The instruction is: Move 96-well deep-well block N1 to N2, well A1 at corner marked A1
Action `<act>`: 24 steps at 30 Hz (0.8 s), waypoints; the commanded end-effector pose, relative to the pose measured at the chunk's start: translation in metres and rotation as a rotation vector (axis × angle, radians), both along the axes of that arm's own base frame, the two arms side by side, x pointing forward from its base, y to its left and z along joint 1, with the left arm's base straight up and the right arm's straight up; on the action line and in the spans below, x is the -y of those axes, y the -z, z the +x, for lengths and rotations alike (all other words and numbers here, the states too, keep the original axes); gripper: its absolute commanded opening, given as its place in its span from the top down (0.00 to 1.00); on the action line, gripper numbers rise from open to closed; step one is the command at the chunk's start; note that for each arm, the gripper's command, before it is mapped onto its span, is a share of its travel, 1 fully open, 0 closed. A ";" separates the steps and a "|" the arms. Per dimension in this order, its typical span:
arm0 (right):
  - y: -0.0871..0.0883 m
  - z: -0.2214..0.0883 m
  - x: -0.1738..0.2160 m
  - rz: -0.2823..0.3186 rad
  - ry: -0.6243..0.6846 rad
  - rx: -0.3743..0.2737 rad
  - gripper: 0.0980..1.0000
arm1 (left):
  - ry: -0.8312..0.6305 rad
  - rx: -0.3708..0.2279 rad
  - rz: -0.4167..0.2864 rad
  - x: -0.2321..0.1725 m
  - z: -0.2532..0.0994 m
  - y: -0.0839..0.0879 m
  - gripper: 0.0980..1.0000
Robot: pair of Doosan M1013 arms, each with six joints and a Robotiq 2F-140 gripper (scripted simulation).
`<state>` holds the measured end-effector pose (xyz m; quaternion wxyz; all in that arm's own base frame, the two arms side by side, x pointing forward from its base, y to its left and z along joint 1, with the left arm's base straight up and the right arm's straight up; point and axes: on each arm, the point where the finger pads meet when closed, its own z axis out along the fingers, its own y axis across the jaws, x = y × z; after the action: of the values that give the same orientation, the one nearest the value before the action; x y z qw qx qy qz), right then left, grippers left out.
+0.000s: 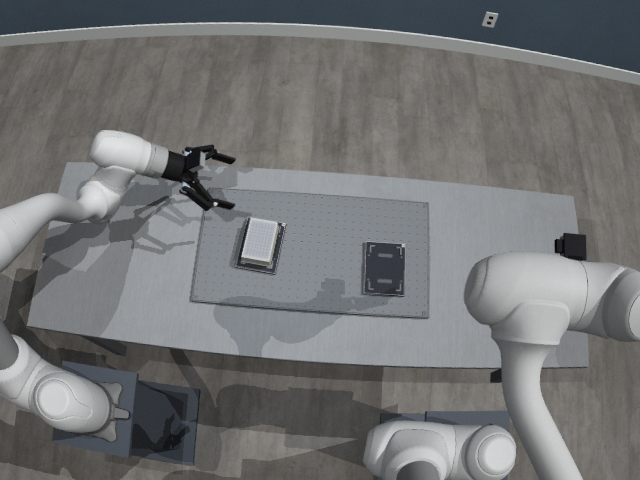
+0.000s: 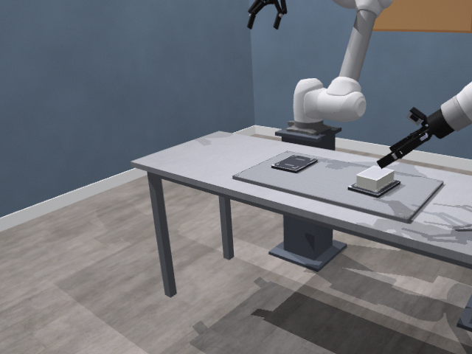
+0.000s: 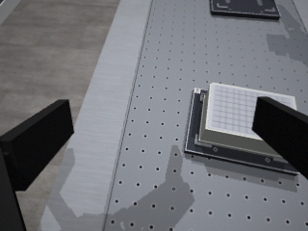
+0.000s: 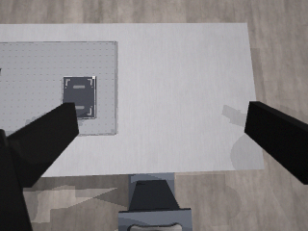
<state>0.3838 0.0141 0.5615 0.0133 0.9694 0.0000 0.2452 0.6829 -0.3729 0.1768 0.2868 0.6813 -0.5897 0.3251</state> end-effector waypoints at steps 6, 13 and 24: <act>0.000 0.000 0.000 0.000 0.000 0.001 0.00 | -0.054 -0.225 0.093 0.027 -0.034 0.016 0.00; 0.000 0.000 0.000 0.000 0.000 0.001 0.00 | -0.108 -0.345 0.164 0.040 -0.053 0.026 0.00; 0.000 0.000 0.000 0.000 0.000 0.001 0.00 | -0.302 -0.577 0.363 0.060 -0.092 0.046 0.00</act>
<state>0.3838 0.0141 0.5615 0.0133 0.9694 0.0000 0.2452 0.6040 -0.4254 0.1369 0.2926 0.8299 -0.4639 0.1016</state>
